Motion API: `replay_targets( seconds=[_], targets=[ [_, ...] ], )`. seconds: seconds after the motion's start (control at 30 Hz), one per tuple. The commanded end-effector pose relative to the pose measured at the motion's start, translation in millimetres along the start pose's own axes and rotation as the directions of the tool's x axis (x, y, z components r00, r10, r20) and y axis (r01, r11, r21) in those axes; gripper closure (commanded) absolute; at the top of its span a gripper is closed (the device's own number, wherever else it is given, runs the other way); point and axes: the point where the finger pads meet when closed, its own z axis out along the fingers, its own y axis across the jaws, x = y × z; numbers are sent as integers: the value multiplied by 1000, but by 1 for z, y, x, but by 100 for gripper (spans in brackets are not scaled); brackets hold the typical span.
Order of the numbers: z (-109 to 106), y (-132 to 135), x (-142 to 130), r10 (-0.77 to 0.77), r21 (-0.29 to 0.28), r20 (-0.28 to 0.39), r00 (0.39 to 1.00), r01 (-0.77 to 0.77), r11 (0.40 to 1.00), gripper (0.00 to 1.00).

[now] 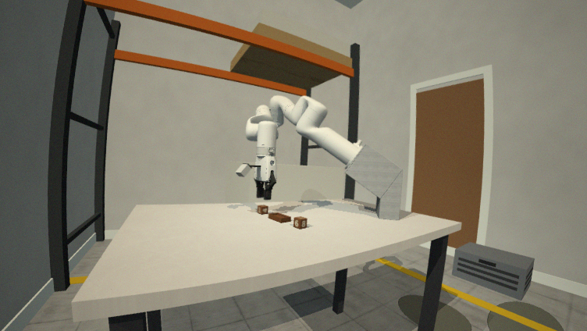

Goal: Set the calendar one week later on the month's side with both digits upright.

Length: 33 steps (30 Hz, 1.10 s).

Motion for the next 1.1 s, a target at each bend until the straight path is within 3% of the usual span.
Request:
replay_targets(
  seconds=[0.0,1.07],
  targets=[
    [8,0,1,0,0,-3,1000,0,1000,51],
    [21,0,1,0,0,-3,1000,0,1000,51]
  ],
)
